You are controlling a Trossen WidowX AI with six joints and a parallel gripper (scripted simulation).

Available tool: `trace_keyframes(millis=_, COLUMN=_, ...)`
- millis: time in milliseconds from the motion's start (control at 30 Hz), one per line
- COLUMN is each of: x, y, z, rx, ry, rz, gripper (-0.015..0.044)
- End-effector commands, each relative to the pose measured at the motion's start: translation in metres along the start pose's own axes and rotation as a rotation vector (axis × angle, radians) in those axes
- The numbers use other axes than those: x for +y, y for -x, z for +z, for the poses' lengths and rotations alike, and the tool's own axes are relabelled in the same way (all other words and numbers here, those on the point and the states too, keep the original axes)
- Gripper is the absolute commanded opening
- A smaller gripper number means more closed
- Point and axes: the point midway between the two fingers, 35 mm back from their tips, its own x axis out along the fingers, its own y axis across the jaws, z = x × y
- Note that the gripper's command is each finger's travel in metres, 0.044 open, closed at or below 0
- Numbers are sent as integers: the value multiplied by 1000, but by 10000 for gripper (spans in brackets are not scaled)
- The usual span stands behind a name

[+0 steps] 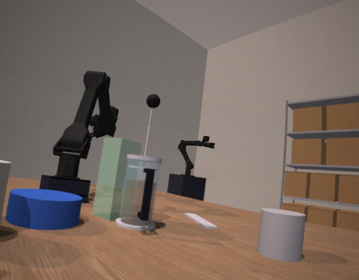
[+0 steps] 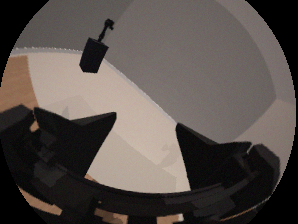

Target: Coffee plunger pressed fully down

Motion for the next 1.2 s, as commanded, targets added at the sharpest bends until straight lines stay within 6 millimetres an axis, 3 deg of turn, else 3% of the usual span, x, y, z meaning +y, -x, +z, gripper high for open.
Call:
trace_keyframes(millis=0, x=-2, y=2, z=-1, rx=5, ry=-3, rz=-6, gripper=426)
trace_keyframes(millis=100, x=-10, y=12, z=-3, rx=21, ry=-10, rz=-32, gripper=440)
trace_keyframes(millis=167, x=-25, y=29, z=-10, rx=56, ry=-33, rz=-78, gripper=440)
trace_keyframes(millis=367, x=-79, y=111, z=-36, rx=202, ry=-129, rz=-289, gripper=440)
trace_keyframes(millis=467, x=-91, y=144, z=-43, rx=268, ry=-142, rz=-365, gripper=440)
trace_keyframes(millis=633, x=-115, y=228, z=-57, rx=390, ry=-234, rz=-556, gripper=440)
trace_keyframes(millis=867, x=-123, y=346, z=-65, rx=532, ry=-377, rz=-838, gripper=440)
trace_keyframes(millis=1033, x=-117, y=379, z=-64, rx=568, ry=-416, rz=-914, gripper=440)
trace_keyframes(millis=1167, x=-104, y=438, z=-60, rx=639, ry=-486, rz=-1069, gripper=440)
